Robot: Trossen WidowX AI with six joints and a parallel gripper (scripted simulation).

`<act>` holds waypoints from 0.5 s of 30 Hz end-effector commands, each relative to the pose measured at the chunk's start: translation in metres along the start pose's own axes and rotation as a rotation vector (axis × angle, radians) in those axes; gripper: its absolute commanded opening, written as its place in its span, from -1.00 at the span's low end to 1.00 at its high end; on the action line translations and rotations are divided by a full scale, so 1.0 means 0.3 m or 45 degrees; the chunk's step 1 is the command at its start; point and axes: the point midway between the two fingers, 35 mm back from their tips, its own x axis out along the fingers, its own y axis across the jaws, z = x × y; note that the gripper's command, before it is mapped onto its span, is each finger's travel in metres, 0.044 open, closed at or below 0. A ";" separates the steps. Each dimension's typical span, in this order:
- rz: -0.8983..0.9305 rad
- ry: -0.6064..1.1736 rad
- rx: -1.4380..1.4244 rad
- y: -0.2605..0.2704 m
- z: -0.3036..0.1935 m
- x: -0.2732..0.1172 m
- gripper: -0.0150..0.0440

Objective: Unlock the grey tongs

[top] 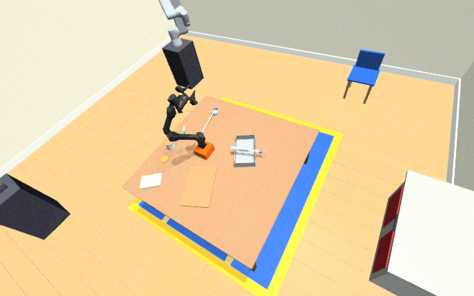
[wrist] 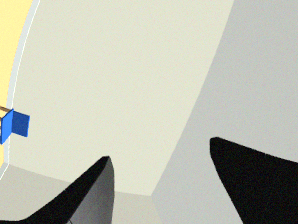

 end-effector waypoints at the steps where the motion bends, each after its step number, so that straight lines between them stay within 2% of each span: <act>1: 0.168 0.052 0.227 0.129 -0.089 0.107 0.39; 8: 0.466 0.243 0.689 0.392 -0.282 0.234 0.39; 15: 0.711 0.485 1.191 0.705 -0.463 0.270 0.39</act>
